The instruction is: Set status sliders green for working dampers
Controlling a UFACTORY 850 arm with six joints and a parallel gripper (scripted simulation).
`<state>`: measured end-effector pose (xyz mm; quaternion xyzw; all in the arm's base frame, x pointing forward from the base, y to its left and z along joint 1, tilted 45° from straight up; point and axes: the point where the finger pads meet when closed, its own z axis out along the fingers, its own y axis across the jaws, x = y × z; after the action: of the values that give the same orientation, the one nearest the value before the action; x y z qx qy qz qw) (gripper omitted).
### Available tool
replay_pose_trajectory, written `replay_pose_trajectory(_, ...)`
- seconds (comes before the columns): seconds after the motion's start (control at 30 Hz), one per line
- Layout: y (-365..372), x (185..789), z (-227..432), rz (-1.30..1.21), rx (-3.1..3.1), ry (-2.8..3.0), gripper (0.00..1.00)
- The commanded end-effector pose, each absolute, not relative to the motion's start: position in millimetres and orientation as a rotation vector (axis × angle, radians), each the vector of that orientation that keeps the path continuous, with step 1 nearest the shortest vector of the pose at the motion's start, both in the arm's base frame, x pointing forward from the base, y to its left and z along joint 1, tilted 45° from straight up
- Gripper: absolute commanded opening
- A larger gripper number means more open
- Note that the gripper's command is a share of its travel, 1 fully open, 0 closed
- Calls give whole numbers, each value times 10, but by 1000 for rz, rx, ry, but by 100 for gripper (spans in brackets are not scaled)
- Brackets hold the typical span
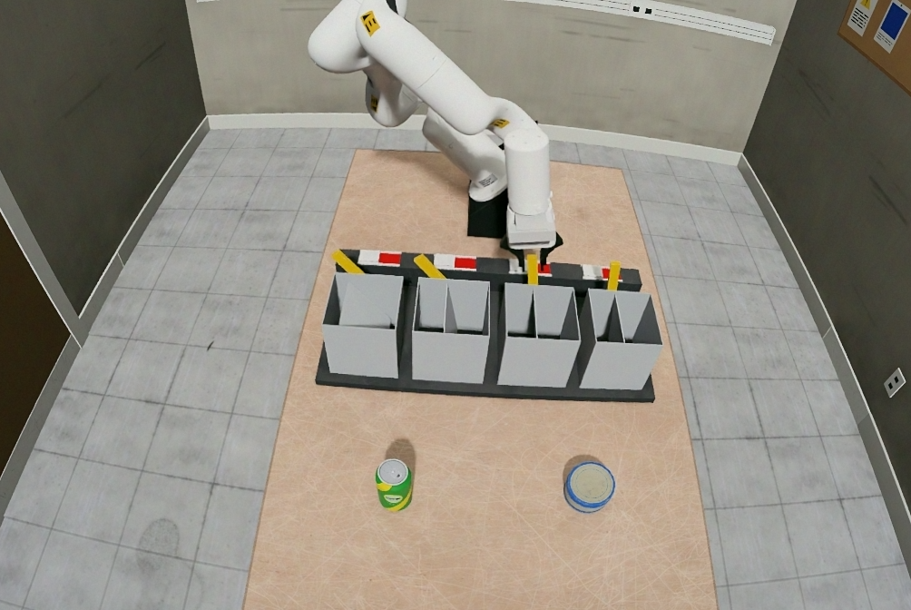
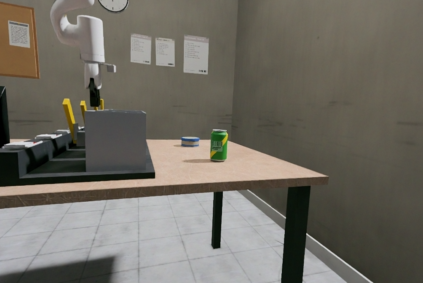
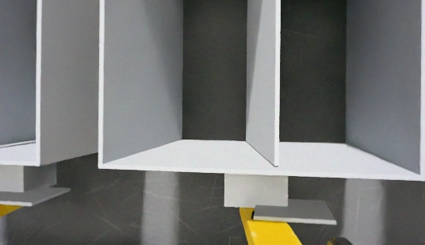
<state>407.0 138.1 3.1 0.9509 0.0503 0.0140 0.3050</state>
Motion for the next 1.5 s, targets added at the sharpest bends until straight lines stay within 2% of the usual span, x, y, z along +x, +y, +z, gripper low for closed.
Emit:
replay_pose_trajectory(0.0, 1358, 4081, -8, 40, 2519, 133, 39)
replay_pose_trajectory(0.97, 1297, 4088, -92, 40, 2519, 133, 39)
replay_pose_trajectory(1.0, 1297, 4088, -92, 40, 2519, 133, 19)
replay_pose_trajectory(1.47, 1297, 4088, -92, 40, 2519, 133, 19)
